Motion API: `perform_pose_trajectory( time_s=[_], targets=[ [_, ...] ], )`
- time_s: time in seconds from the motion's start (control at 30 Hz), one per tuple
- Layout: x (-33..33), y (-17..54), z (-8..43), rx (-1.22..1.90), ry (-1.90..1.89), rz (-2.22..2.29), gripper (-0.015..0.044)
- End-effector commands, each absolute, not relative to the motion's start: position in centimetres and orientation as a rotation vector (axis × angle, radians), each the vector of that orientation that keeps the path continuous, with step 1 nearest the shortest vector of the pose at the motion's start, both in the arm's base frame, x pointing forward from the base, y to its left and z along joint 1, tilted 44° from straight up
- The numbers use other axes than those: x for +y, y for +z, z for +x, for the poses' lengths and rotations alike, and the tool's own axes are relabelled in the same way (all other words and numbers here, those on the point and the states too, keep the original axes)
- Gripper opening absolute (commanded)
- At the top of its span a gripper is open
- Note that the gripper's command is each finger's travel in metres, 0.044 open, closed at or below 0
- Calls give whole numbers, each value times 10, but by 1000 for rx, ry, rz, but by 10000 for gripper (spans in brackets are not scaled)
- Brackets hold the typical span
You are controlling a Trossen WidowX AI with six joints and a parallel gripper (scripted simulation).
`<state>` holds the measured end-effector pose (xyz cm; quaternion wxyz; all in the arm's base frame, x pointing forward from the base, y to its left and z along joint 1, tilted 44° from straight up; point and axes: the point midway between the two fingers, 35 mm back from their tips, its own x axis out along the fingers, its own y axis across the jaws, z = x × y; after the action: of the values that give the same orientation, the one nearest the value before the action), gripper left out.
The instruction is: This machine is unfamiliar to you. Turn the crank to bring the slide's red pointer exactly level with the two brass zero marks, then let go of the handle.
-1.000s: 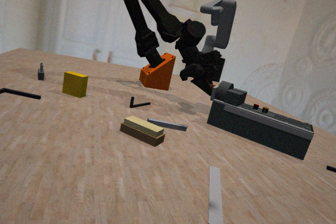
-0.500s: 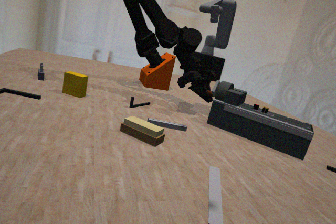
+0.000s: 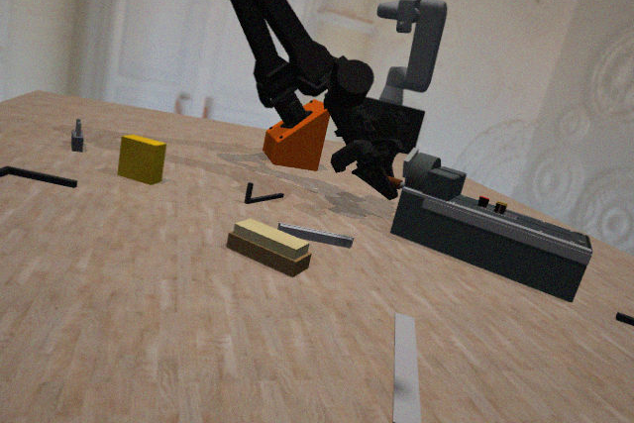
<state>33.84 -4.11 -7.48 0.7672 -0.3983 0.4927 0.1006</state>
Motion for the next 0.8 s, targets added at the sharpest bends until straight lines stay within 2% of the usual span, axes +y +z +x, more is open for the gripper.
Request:
perform_pose_trajectory(
  time_s=[0.0,0.77],
  targets=[
    [-50,-74,342,1077,200,-865,0],
    [-56,-70,347,1077,200,-865,0]
  ],
)
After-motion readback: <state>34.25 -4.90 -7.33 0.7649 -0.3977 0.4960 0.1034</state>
